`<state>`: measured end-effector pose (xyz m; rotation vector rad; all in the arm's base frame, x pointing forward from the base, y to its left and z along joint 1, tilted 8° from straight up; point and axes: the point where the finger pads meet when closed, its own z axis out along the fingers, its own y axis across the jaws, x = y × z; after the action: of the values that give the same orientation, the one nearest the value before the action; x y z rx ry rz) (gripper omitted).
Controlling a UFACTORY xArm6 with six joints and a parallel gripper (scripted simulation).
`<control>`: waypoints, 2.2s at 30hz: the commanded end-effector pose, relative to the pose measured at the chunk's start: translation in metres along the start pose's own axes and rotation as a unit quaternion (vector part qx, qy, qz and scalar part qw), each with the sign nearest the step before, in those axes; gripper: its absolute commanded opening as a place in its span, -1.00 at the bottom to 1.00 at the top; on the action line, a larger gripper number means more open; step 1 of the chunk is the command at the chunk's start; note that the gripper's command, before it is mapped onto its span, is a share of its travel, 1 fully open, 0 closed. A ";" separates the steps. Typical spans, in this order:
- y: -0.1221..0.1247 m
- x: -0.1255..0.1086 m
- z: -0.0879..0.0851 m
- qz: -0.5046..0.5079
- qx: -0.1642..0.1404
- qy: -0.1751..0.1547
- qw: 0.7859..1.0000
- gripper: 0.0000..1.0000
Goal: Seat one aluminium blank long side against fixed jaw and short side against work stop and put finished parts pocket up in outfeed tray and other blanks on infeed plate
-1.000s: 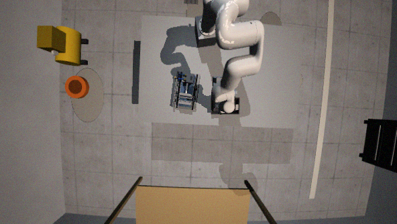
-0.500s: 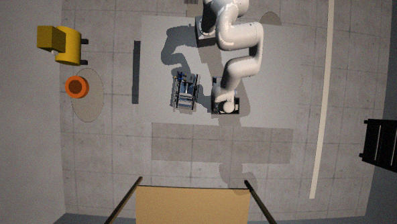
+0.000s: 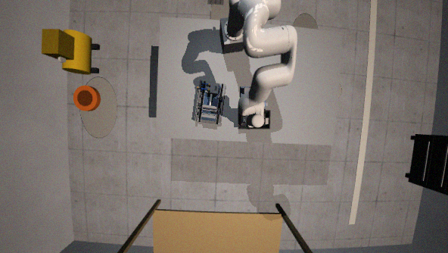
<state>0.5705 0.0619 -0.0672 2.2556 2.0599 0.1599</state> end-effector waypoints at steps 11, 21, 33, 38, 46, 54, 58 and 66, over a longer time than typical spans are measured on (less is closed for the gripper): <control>0.002 0.000 -0.002 0.000 -0.002 0.000 1.000 0.37; 0.002 0.000 -0.002 0.000 -0.002 0.000 1.000 0.37; 0.002 0.000 -0.002 0.000 -0.002 0.000 1.000 0.37; 0.002 0.000 -0.002 0.000 -0.002 0.000 1.000 0.37; 0.002 0.000 -0.003 0.000 -0.002 0.000 1.000 0.37; 0.002 0.000 -0.018 0.000 -0.002 0.000 1.000 0.37; 0.002 0.000 -0.030 0.000 -0.002 0.000 1.000 0.37; 0.002 0.000 -0.067 0.000 -0.002 0.000 1.000 0.37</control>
<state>0.5638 0.0614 -0.0207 2.2564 2.0606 0.1579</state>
